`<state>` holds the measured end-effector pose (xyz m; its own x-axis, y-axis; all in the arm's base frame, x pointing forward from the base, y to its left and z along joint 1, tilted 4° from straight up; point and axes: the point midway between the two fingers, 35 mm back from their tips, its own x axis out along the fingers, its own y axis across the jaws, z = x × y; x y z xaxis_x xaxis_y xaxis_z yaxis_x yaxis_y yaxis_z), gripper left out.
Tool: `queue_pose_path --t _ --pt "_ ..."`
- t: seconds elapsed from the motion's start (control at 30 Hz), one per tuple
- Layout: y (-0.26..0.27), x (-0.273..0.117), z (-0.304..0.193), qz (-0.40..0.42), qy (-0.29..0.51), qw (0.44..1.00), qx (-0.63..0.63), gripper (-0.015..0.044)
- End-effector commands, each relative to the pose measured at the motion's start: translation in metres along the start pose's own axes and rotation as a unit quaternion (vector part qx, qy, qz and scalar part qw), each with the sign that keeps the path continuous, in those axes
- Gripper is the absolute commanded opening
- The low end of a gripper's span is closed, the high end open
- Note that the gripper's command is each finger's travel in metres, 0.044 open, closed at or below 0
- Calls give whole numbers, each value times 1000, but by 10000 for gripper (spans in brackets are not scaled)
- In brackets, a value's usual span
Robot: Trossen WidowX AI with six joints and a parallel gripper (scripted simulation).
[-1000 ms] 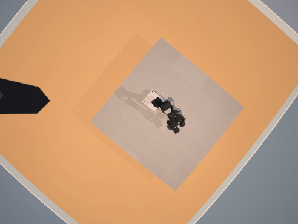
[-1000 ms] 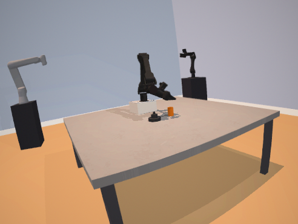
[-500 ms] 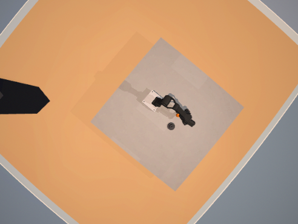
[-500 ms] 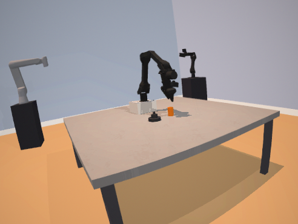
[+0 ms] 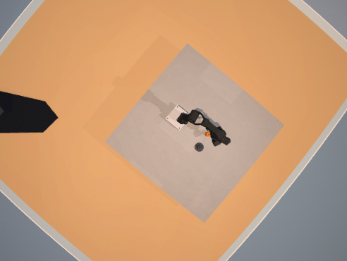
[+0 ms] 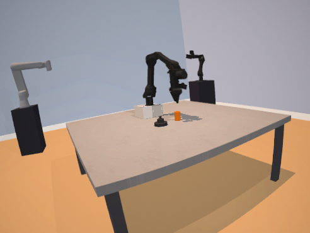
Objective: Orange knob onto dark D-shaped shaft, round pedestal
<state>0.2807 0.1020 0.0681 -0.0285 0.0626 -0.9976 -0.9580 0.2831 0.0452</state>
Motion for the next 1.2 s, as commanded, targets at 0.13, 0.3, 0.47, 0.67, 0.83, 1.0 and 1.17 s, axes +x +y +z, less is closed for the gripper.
queue_pose_path --t 0.13,0.3,0.47,0.67,0.83,1.0,1.17 --pt "0 0 -1 -3 2 945 326 440" --pt "0 1 -1 -3 1 848 530 440" --pt "0 1 -1 -3 1 832 555 440" --pt "0 1 -1 -3 1 832 555 440" --pt "0 4 -1 -3 1 832 555 440" --pt "0 34 -1 -3 1 832 555 440" --pt "0 45 -1 -3 1 832 555 440"
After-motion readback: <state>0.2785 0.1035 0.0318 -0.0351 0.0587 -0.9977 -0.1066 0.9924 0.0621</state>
